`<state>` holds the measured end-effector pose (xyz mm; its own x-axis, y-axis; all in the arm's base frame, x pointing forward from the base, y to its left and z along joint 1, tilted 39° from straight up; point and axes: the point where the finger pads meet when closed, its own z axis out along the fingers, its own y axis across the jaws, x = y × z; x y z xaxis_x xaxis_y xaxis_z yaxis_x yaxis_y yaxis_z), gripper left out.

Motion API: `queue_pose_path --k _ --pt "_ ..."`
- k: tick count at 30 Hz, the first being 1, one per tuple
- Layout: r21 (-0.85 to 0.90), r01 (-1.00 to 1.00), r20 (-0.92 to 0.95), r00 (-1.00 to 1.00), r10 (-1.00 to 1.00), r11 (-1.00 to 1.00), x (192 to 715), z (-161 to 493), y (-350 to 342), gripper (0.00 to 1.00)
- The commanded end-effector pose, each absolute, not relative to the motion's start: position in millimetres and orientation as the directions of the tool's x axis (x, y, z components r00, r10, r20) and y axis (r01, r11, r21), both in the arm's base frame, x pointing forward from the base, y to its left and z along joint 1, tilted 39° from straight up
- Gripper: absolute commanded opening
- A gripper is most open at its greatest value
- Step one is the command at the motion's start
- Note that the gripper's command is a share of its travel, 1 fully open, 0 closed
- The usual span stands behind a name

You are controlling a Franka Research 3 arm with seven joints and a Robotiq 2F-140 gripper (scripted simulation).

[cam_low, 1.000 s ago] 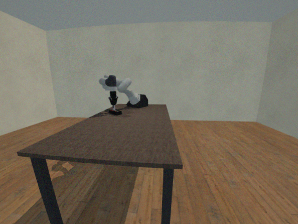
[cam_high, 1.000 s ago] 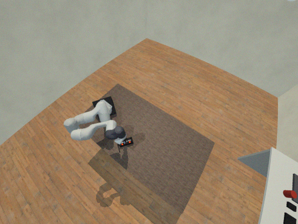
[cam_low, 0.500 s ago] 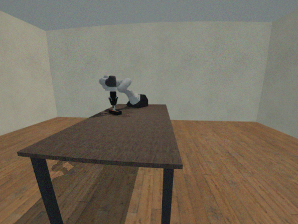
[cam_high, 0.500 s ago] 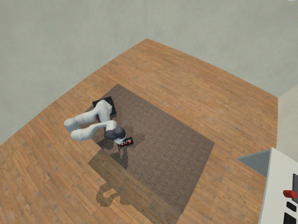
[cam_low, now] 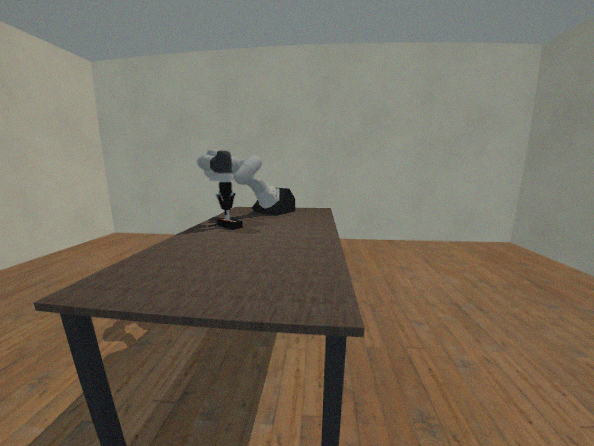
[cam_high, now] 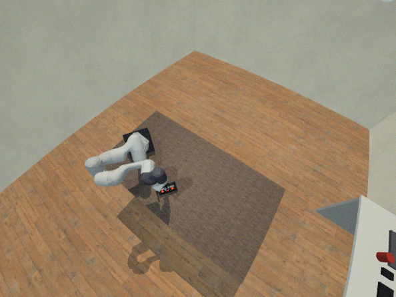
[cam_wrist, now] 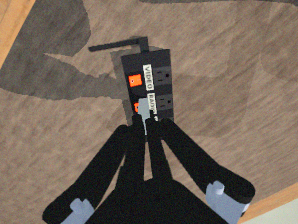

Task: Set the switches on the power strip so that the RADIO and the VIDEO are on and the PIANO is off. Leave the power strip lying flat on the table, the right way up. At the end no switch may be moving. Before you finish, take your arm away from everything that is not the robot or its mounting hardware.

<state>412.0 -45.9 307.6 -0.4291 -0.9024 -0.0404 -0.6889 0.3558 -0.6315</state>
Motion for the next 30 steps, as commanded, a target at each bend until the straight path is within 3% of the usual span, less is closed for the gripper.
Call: queue_pose_path --k 1,30 --pt "-0.634 -0.687 -0.043 -0.427 -0.903 0.355 413.7 307.8 -45.5 0.00" --pt "-0.634 -0.687 -0.043 -0.427 -0.903 0.355 390.5 338.3 -36.0 0.00"
